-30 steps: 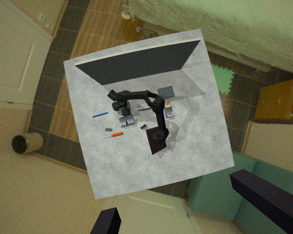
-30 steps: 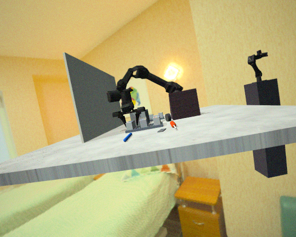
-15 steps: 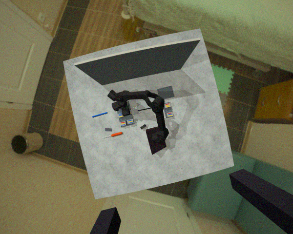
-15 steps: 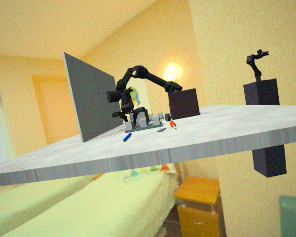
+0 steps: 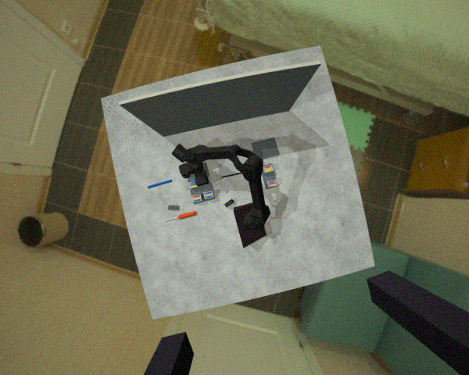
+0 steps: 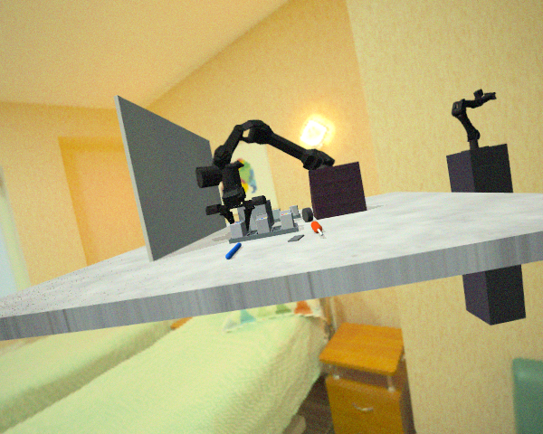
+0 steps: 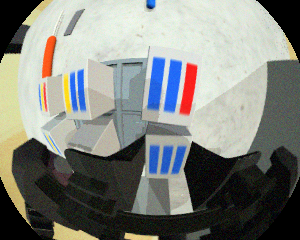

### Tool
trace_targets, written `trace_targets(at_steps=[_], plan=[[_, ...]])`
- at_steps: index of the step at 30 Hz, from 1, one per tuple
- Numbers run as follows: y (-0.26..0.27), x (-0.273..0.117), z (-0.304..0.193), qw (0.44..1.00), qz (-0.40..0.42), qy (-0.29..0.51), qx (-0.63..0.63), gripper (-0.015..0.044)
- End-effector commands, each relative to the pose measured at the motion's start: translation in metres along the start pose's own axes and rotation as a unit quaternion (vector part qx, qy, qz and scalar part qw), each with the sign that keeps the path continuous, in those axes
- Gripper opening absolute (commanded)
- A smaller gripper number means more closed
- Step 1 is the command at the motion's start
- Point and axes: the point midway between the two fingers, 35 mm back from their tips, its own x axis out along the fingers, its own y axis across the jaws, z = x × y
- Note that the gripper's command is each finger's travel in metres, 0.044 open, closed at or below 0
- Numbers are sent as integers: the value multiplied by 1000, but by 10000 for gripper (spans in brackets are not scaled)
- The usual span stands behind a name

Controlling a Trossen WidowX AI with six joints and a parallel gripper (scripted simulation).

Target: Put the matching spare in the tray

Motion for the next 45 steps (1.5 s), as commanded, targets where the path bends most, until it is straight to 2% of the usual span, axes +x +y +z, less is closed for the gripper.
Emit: trace_targets(at_steps=[1, 8, 14, 26, 30, 45], plan=[[-1, -12, 1, 1000, -1, -1, 1, 0], [0, -73, 1, 1000, -1, -1, -1, 0], [-1, -81, 3, 1000, -7, -3, -5, 0], [2, -149, 6, 1000, -1, -3, -2, 0], [2, -153, 5, 1000, -1, -3, -2, 0], [-36, -162, -96, 999, 8, -41, 2, 0]])
